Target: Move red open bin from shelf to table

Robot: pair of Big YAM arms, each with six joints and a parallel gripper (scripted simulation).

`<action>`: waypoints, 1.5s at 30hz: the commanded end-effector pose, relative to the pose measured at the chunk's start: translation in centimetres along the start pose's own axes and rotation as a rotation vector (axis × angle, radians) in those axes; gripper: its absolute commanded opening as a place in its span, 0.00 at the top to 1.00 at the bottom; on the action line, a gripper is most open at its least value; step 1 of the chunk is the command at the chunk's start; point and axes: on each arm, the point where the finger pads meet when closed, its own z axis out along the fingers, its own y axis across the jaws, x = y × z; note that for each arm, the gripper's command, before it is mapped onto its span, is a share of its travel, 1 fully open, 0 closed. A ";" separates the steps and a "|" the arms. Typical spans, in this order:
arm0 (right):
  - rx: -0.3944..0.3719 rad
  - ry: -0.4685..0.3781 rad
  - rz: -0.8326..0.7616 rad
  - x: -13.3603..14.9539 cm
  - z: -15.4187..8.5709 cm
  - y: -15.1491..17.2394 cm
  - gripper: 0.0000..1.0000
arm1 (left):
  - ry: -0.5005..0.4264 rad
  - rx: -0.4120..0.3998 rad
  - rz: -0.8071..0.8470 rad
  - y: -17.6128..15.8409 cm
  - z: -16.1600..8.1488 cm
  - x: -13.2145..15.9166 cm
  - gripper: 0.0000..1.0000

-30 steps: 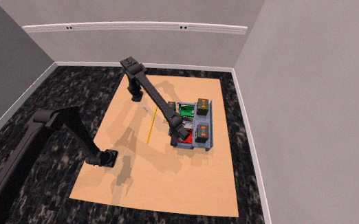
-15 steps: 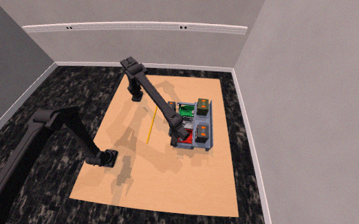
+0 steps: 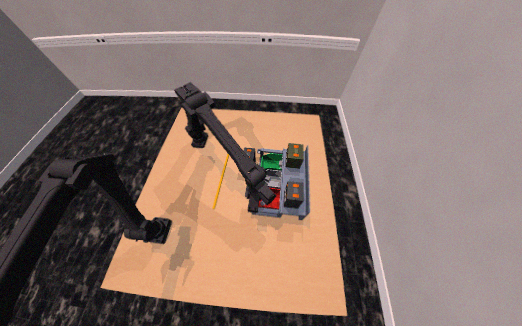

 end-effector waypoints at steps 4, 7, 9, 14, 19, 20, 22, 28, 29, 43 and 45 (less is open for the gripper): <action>0.007 -0.016 0.016 -1.3 -0.8 -0.6 0.00 | -0.065 -0.084 0.000 3.2 -3.5 -1.9 1.00; 0.007 -0.016 0.016 -1.3 -0.8 -0.6 0.00 | -0.063 -0.082 0.000 3.1 -3.4 -1.9 1.00; 0.007 -0.016 0.016 -1.3 -0.8 -0.6 0.00 | -0.062 -0.081 0.000 3.1 -3.4 -1.8 1.00; 0.007 -0.016 0.016 -1.3 -0.8 -0.6 0.00 | -0.061 -0.080 0.000 3.0 -3.3 -1.8 1.00; 0.007 -0.016 0.016 -1.3 -0.8 -0.6 0.00 | -0.059 -0.077 0.000 2.9 -3.2 -1.7 1.00; 0.007 -0.016 0.016 -1.3 -0.8 -0.6 0.00 | -0.059 -0.076 0.000 2.9 -3.2 -1.7 1.00; 0.007 -0.016 0.016 -1.3 -0.8 -0.6 0.00 | -0.058 -0.076 0.001 2.9 -3.1 -1.6 1.00; 0.007 -0.016 0.016 -1.3 -0.8 -0.6 0.00 | -0.056 -0.074 0.001 2.8 -3.0 -1.5 1.00; 0.007 -0.016 0.016 -1.3 -0.8 -0.6 0.00 | -0.056 -0.073 0.001 2.8 -3.0 -1.5 1.00; 0.007 -0.016 0.016 -1.3 -0.8 -0.6 0.00 | -0.037 -0.050 0.002 1.8 -1.9 -0.7 1.00; 0.007 -0.016 0.016 -1.3 -0.8 -0.6 0.00 | -0.037 -0.050 0.002 1.8 -1.9 -0.7 1.00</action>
